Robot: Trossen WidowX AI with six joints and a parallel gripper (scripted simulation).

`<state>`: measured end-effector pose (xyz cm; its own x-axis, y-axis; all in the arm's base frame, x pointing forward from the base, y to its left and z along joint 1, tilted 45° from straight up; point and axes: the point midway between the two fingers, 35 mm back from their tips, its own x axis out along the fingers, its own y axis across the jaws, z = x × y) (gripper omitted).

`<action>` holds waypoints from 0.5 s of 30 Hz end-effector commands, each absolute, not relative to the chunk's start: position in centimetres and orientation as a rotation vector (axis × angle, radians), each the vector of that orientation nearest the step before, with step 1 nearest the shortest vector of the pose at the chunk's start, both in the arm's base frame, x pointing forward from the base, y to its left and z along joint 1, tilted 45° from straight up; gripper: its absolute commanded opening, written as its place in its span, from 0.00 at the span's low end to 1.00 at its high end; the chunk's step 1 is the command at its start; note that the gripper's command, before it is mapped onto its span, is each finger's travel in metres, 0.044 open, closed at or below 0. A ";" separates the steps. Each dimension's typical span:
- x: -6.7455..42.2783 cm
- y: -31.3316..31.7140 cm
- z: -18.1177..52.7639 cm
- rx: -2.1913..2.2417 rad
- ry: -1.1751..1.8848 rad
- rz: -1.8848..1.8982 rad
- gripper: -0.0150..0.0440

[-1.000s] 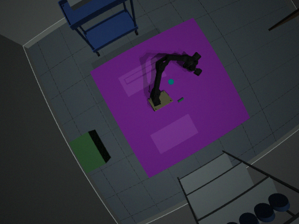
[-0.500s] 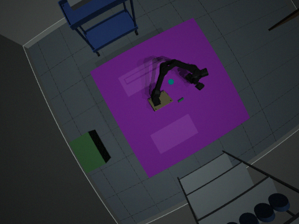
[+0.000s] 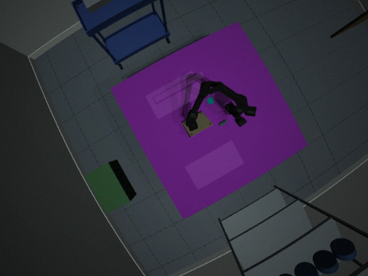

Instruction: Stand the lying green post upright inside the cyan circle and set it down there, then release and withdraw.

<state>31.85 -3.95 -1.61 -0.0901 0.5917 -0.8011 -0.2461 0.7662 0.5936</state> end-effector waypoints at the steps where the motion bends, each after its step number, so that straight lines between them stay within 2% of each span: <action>1: 29.5 -5.2 -1.9 0.372 1.513 0.755 0.65; 9: 27.8 -5.9 -2.2 0.432 1.510 0.779 0.65; 15: 27.4 -0.3 -8.2 0.431 1.508 0.778 0.65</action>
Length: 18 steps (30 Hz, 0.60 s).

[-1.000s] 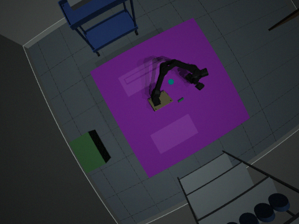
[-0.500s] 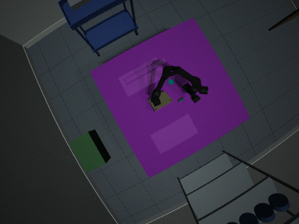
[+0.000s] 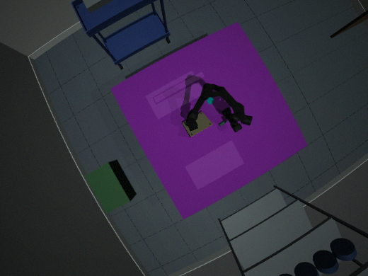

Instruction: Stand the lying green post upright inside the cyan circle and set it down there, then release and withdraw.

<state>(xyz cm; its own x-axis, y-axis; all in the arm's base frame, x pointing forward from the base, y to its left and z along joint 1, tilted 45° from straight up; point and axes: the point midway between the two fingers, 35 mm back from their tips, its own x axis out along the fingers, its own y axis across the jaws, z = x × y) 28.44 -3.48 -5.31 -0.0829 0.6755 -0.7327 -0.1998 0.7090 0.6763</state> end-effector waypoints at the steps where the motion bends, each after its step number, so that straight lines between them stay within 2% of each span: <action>1: 27.1 0.7 -9.1 0.432 1.507 0.780 0.65; 8: 26.5 2.2 -10.4 0.436 1.507 0.784 0.65; 16: 26.5 2.2 -10.4 0.436 1.507 0.784 0.29; 18: 26.5 2.2 -10.4 0.436 1.507 0.784 0.29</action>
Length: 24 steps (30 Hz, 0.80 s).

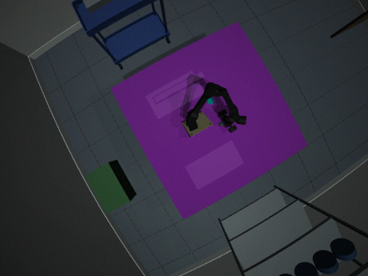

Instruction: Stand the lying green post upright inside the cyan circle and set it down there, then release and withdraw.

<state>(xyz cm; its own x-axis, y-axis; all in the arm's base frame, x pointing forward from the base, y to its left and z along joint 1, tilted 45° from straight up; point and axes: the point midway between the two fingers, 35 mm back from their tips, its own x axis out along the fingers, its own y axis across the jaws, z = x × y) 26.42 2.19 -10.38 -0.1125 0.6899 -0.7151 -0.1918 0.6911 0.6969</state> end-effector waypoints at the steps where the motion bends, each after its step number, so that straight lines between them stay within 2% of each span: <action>1: 26.5 2.2 -10.4 0.436 1.507 0.784 0.29; 24: 27.6 -1.2 -7.8 0.435 1.518 0.740 0.29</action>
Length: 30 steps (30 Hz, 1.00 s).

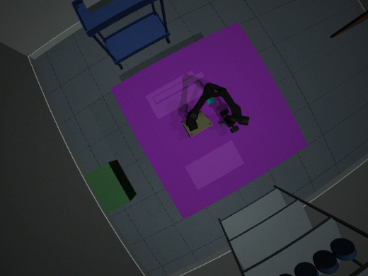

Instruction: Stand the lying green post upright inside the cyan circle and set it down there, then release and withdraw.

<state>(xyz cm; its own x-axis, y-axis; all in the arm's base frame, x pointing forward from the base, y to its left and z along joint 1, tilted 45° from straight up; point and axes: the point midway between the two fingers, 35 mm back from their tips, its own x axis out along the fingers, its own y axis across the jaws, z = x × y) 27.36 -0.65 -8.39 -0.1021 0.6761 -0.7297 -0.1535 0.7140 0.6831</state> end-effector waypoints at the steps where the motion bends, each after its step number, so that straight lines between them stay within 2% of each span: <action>1: 27.6 -1.4 -7.7 0.435 1.518 0.741 0.29; 30: 27.9 -5.3 -3.0 0.432 1.512 0.772 0.29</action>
